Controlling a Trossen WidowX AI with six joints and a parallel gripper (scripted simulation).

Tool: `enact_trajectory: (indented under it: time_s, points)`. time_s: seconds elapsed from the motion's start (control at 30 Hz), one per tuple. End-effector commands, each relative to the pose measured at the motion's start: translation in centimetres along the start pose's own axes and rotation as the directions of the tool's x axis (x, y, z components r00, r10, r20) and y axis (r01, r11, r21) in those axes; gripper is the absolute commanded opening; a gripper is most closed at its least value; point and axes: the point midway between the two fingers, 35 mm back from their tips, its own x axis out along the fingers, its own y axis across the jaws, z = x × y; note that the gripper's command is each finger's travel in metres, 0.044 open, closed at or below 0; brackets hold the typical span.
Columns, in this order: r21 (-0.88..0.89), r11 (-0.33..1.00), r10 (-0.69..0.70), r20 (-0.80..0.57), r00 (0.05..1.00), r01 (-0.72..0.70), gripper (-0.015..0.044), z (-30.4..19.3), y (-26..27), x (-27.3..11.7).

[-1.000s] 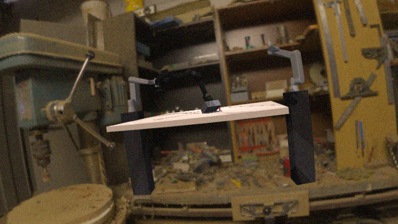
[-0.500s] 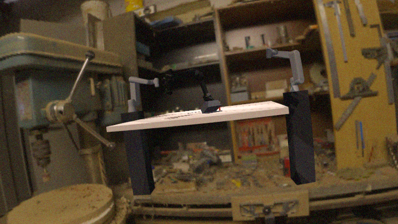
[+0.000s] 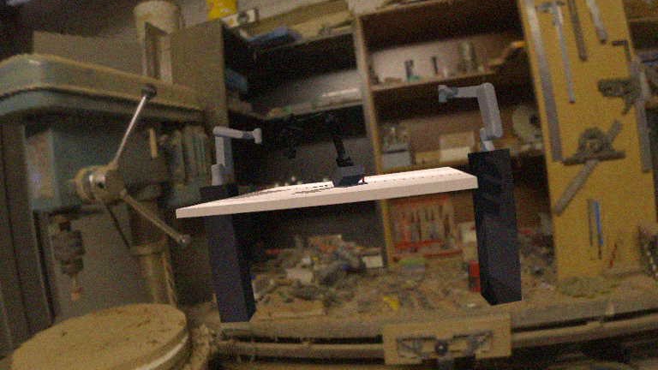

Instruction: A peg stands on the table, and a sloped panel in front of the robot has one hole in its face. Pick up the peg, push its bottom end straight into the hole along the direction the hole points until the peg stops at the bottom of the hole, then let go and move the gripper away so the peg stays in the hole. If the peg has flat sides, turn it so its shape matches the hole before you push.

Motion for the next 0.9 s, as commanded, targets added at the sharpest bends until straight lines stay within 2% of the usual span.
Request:
enact_trajectory:
  time_s: [0.0,0.43,0.87]
  points:
    - [-0.070,0.997,-0.027,-0.052,0.998,0.024,0.0440,-2.6,0.5,0.4]
    - [-0.297,0.954,-0.117,-0.210,0.971,0.050,0.0440,-10.5,2.1,0.9]
    - [-0.518,0.855,-0.225,-0.345,0.911,0.015,0.0440,-18.3,2.9,-0.2]
